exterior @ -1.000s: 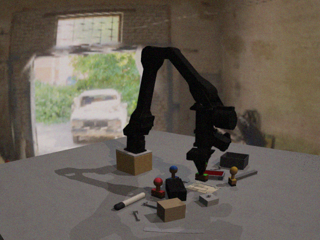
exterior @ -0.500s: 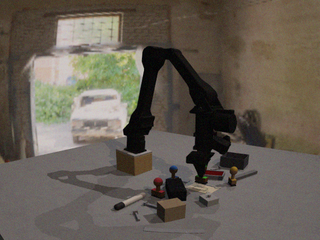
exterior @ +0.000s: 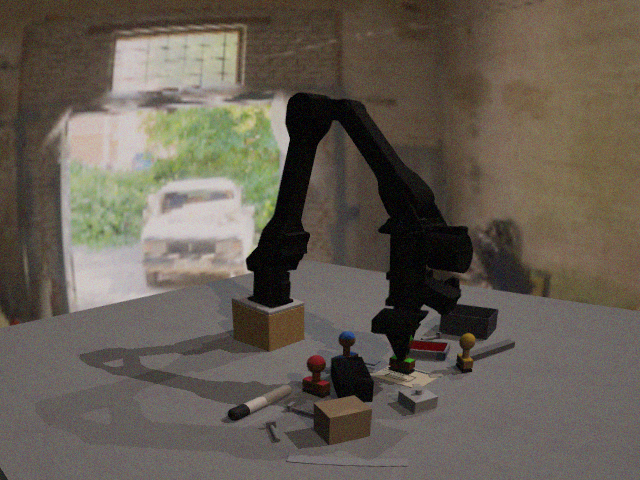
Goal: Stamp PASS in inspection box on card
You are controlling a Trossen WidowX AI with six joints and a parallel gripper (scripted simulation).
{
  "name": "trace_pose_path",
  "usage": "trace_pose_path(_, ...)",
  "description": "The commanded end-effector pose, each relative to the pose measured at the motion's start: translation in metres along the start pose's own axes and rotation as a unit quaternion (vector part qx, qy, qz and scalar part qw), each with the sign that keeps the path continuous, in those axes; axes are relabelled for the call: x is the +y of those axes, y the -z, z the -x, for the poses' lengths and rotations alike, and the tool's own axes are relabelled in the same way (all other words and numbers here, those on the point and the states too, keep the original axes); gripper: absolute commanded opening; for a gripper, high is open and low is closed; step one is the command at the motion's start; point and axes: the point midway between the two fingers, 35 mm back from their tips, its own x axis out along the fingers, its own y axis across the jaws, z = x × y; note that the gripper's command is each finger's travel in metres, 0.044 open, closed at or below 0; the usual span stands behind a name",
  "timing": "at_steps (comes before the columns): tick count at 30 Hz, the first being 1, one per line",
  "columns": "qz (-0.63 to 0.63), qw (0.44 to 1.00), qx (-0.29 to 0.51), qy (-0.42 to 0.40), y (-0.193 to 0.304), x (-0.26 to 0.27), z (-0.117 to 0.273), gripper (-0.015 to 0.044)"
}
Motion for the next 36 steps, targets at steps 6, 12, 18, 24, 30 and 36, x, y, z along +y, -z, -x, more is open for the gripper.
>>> trace_pose_path(6, 0.003, 1.0, -0.001, -0.003, 0.001, 0.001, -0.006, 0.0)
trace_pose_path(12, 0.003, 1.0, -0.002, -0.003, 0.001, 0.001, -0.009, 0.0)
trace_pose_path(18, 0.003, 1.0, -0.002, -0.003, 0.001, 0.001, -0.01, 0.0)
trace_pose_path(24, 0.003, 1.0, -0.002, -0.003, 0.001, 0.001, -0.011, 0.0)
trace_pose_path(30, 0.003, 1.0, -0.002, -0.003, 0.001, 0.001, -0.013, 0.0)
trace_pose_path(36, 0.003, 1.0, -0.002, -0.003, 0.001, 0.001, -0.014, 0.0)
